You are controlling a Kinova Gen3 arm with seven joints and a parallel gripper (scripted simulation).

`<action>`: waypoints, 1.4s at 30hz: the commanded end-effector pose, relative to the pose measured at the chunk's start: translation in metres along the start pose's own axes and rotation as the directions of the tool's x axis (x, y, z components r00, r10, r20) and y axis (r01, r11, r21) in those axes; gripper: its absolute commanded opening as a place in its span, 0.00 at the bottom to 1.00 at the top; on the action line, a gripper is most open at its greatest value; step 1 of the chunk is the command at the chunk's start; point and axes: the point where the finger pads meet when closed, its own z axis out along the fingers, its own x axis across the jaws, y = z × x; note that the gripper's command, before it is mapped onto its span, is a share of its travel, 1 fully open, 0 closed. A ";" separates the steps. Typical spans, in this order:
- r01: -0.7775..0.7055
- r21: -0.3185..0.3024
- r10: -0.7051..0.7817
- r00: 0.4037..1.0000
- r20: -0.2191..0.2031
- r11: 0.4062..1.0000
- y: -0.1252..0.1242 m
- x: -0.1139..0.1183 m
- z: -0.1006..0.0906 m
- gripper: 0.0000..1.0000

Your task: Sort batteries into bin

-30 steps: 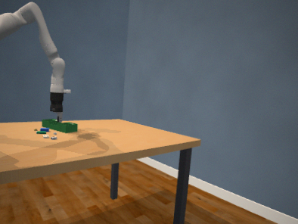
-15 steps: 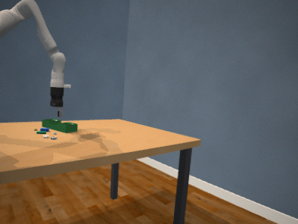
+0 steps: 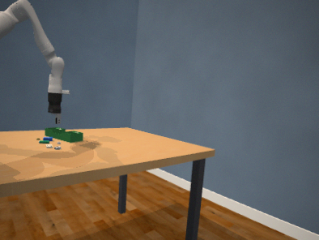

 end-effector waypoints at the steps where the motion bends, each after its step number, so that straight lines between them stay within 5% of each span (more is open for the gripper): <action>1: 0.022 0.006 -0.022 1.000 -0.007 1.000 -0.001 -0.013 0.000 0.31; 8: 0.022 0.006 -0.022 1.000 -0.007 1.000 -0.001 -0.022 0.000 0.31; 32: 0.022 0.006 -0.022 1.000 -0.007 1.000 -0.001 -0.021 0.058 0.31; 42: 0.022 0.006 -0.022 1.000 -0.007 1.000 -0.001 -0.021 0.059 0.31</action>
